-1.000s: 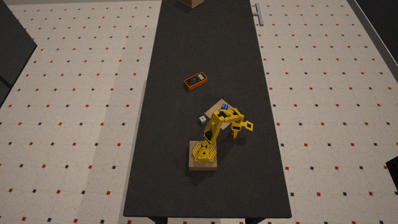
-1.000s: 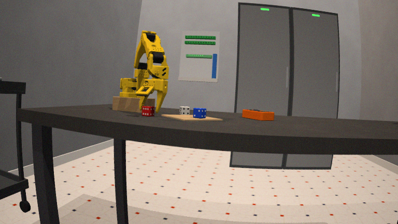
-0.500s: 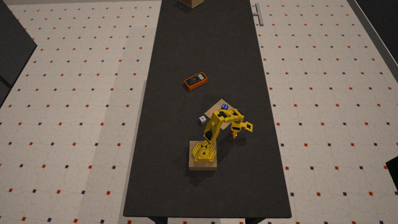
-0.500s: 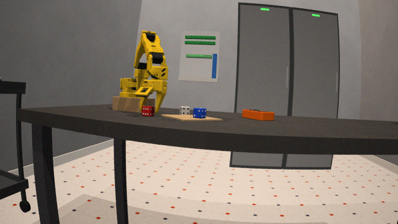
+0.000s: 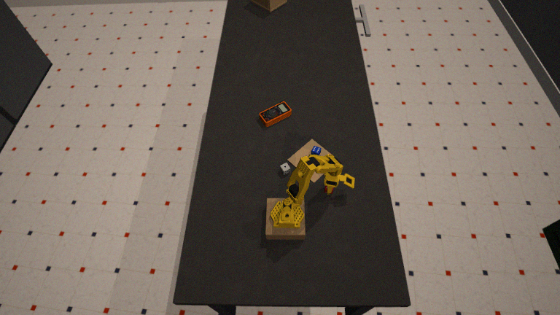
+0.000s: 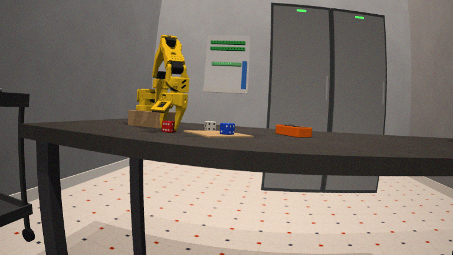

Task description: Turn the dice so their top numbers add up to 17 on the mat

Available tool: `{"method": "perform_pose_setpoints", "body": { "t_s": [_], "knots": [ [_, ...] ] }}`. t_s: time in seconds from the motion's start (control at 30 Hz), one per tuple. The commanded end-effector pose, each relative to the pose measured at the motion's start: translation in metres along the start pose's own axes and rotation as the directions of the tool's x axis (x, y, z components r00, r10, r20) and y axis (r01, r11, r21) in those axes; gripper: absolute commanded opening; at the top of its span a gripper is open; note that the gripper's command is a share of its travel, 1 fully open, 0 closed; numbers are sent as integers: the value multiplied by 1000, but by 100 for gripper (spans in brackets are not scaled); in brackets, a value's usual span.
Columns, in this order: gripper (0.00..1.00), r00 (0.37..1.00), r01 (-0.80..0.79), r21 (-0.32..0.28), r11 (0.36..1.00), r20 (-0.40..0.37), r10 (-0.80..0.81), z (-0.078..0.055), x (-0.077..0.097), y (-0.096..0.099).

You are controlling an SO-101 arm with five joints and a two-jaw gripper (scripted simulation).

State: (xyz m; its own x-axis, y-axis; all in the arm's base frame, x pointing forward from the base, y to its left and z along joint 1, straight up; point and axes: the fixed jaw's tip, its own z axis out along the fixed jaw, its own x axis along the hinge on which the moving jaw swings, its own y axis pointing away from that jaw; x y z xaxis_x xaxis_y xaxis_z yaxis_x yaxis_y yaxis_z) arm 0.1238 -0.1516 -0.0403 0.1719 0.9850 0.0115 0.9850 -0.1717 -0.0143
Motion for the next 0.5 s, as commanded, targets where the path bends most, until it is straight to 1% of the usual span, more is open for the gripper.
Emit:
{"method": "perform_pose_setpoints", "body": {
  "t_s": [0.0,0.47],
  "knots": [
    [20,1000,-1,-8,1000,6,1,-1,-1,-2],
    [16,1000,-1,-8,1000,6,1,-1,-1,-5]
  ]
}}
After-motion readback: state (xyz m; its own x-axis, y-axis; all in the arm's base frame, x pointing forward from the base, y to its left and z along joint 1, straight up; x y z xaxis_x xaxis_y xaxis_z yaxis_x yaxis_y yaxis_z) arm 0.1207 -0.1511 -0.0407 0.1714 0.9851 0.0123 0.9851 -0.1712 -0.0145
